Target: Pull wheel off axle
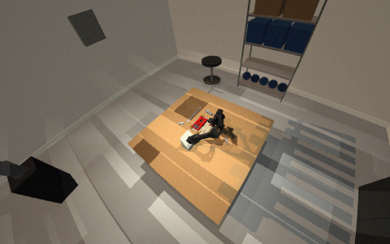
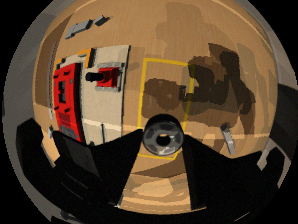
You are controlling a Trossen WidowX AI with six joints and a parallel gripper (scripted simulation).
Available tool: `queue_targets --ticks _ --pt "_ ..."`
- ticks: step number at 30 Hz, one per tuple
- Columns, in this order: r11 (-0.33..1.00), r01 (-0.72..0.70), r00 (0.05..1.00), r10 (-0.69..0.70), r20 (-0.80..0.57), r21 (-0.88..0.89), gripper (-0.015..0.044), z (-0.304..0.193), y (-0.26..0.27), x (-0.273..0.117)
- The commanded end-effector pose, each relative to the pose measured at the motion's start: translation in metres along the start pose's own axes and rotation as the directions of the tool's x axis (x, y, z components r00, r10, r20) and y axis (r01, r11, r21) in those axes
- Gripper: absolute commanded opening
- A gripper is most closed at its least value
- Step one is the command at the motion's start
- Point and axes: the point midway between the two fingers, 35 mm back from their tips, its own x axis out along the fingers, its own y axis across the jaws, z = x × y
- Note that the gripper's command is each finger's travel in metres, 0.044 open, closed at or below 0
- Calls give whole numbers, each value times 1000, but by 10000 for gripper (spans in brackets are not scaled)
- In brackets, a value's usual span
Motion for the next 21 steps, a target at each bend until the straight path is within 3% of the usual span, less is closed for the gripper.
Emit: queue_targets --ticks 1,9,15,21 --pt "1000 5 1000 -5 -3 -8 0 0 0 22" --pt "1000 12 1000 -12 -3 -7 0 -3 -3 64" --pt "1000 13 1000 -13 -3 -7 0 -4 -3 67" --pt "1000 7 1000 -7 -5 2 157 -4 -3 64"
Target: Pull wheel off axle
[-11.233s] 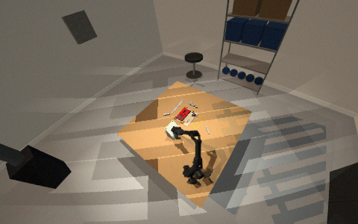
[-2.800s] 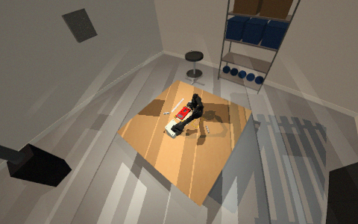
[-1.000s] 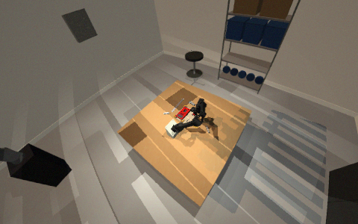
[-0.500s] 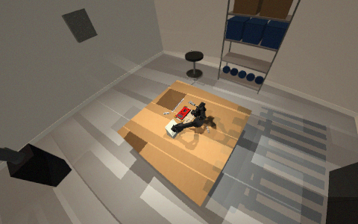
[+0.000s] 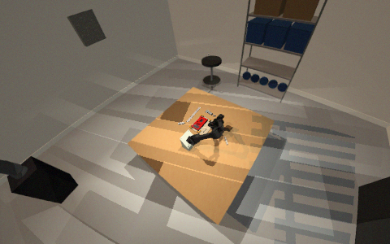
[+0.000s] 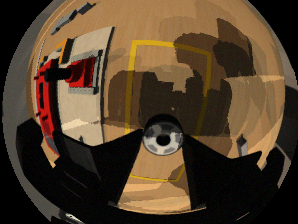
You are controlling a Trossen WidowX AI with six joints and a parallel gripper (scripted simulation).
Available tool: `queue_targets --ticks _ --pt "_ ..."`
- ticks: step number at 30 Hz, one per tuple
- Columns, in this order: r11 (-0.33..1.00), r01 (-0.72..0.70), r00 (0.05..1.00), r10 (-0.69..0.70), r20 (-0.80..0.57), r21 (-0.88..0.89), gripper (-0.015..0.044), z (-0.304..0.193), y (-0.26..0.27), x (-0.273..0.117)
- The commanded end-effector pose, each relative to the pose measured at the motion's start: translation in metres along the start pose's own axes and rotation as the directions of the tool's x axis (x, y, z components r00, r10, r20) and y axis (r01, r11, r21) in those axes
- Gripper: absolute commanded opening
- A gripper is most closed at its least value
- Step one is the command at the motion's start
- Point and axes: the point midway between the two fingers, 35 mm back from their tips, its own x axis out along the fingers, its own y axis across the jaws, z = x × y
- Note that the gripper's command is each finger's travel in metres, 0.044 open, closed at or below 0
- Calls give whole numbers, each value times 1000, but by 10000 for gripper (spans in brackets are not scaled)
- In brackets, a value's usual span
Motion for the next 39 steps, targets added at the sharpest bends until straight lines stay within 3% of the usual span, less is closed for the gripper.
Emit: queue_targets --ticks 1,6,12,16,22,26,39 --pt "1000 0 1000 0 0 3 184 0 0 0" --pt "1000 -1 1000 1 0 2 300 1 0 -7" --pt "1000 3 1000 -3 1 -7 300 0 1 -58" --pt "1000 3 1000 -3 1 -7 300 0 1 -60" --pt "1000 -14 1000 14 0 -16 440 -43 30 -86" --pt "1000 -1 1000 0 -3 -12 440 -80 40 -105" --pt "1000 1 1000 -1 -3 -11 440 -81 40 -105"
